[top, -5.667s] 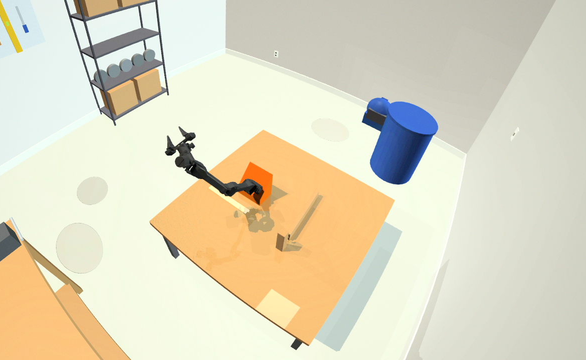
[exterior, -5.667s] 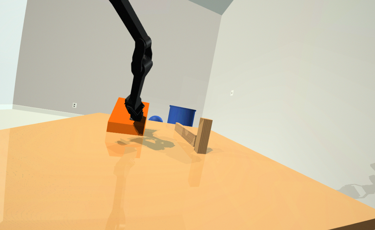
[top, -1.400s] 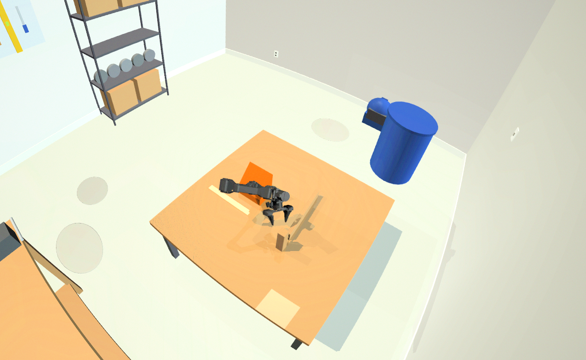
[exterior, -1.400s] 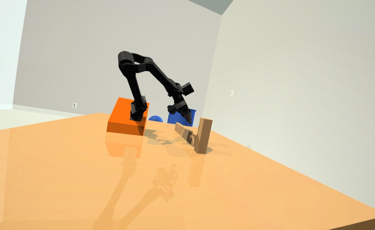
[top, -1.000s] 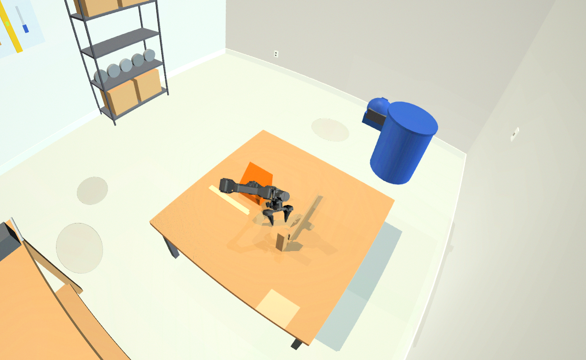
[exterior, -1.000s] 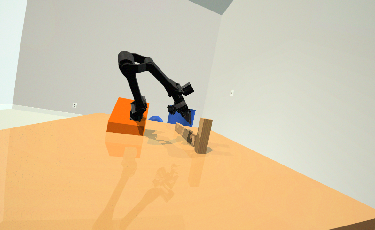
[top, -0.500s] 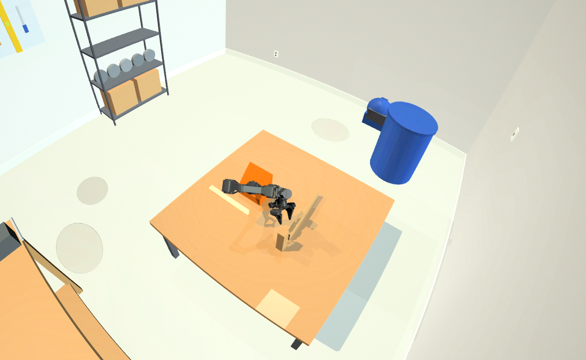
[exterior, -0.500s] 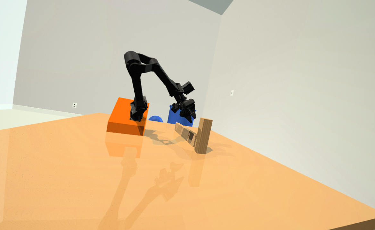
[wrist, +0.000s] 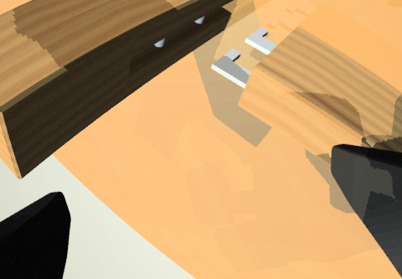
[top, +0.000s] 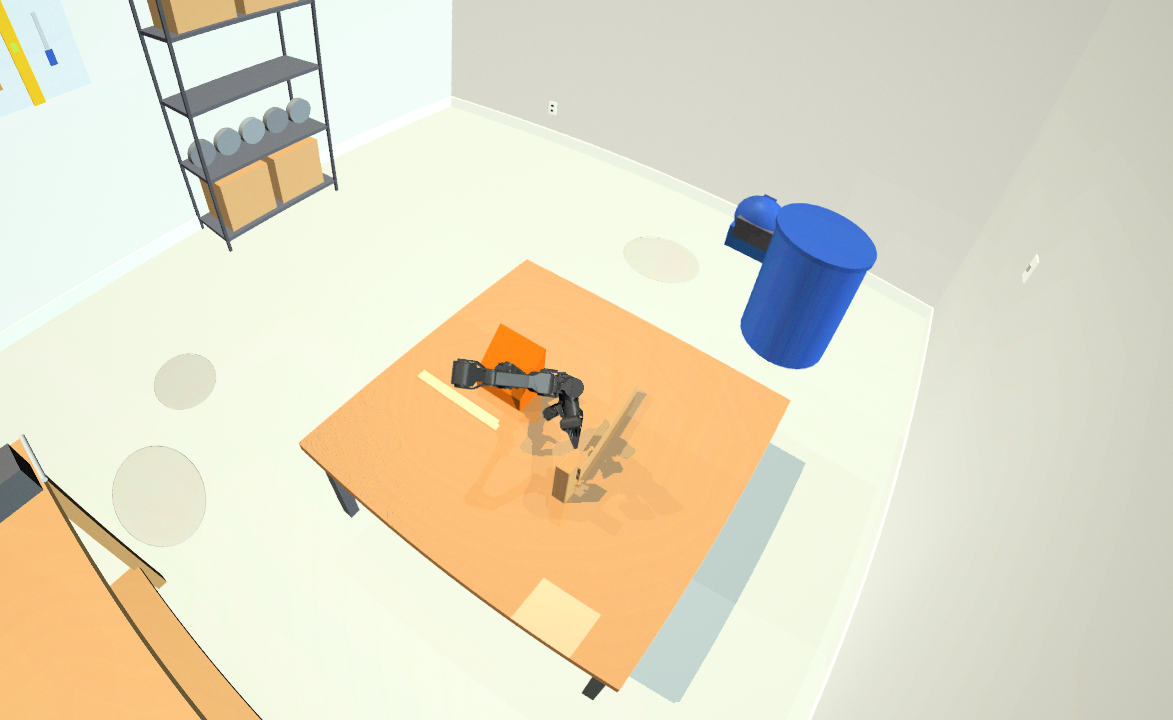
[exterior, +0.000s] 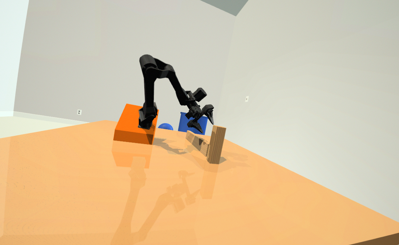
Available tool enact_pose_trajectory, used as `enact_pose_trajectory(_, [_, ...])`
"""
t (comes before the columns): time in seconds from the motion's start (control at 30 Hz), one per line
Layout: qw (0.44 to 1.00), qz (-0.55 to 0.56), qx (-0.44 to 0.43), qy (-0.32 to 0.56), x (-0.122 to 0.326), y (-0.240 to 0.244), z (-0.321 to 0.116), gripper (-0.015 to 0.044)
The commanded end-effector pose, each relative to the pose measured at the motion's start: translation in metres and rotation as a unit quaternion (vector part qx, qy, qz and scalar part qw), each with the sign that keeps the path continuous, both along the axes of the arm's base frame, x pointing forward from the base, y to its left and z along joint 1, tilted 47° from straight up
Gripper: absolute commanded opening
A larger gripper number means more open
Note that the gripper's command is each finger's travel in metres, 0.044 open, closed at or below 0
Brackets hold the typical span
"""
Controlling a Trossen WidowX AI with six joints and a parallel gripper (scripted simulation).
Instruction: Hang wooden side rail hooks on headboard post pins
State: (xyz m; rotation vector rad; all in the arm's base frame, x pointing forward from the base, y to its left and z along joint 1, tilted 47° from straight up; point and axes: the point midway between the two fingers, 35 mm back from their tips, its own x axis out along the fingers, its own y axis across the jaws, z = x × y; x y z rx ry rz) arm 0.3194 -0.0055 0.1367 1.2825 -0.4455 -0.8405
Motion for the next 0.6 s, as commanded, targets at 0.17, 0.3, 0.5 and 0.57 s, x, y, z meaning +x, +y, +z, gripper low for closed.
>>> enact_pose_trajectory(0.17, [0.912, 0.034, -0.289, 0.289, 0.001, -0.0031, -0.0072, 0.044])
enact_pose_trajectory(0.3, [0.876, 0.037, -0.337, 0.343, 0.0, -0.0041, -0.0078, 0.044])
enact_pose_trajectory(0.5, [0.812, 0.038, -0.403, 0.42, -0.0025, -0.0061, -0.0086, 0.044])
enact_pose_trajectory(0.57, [0.788, 0.039, -0.423, 0.446, -0.0035, -0.0068, -0.0087, 0.044])
